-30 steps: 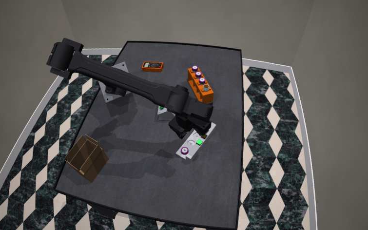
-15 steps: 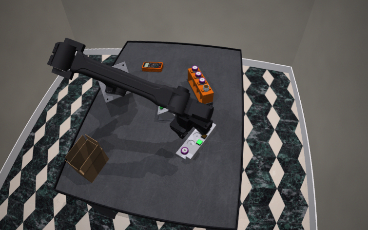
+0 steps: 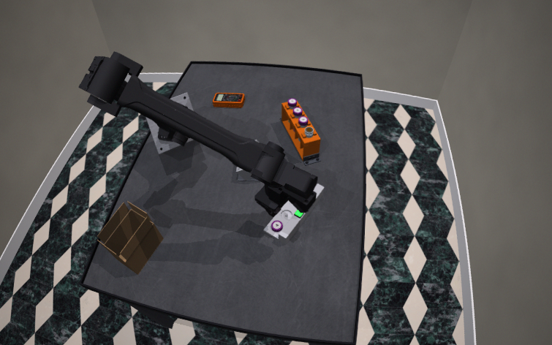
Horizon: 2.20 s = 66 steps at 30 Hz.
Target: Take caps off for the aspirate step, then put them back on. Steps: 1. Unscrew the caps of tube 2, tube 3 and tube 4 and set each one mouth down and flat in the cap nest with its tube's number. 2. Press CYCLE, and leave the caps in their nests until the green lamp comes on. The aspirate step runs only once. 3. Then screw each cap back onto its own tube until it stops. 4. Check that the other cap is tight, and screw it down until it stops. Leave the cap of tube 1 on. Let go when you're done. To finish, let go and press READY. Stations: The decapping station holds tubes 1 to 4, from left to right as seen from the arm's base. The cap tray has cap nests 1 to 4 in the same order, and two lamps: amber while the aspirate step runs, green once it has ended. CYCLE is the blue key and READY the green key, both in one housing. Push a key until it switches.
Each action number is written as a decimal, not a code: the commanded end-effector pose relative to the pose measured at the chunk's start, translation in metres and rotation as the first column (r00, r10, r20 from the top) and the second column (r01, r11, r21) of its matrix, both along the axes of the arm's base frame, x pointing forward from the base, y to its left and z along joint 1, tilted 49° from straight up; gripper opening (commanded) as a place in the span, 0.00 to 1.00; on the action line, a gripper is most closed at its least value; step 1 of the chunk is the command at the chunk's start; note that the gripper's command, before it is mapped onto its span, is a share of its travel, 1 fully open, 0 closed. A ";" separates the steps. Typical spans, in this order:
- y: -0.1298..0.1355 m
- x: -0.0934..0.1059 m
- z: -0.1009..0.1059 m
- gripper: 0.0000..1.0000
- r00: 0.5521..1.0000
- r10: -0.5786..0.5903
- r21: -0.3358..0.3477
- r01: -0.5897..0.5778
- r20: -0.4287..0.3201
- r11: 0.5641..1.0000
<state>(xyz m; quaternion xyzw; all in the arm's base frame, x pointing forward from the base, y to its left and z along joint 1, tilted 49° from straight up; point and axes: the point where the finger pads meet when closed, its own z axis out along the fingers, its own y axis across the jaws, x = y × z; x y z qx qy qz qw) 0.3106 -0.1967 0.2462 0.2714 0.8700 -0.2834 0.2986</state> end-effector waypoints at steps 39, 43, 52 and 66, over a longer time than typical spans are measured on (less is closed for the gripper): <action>-0.061 0.035 -0.058 0.47 1.000 0.019 -0.018 -0.019 -0.016 1.000; -0.063 0.034 -0.062 0.47 1.000 0.015 -0.016 -0.015 -0.020 1.000; -0.064 0.034 -0.068 0.47 1.000 0.019 -0.013 -0.019 -0.024 1.000; -0.064 0.036 -0.069 0.47 1.000 0.021 -0.014 -0.021 -0.021 1.000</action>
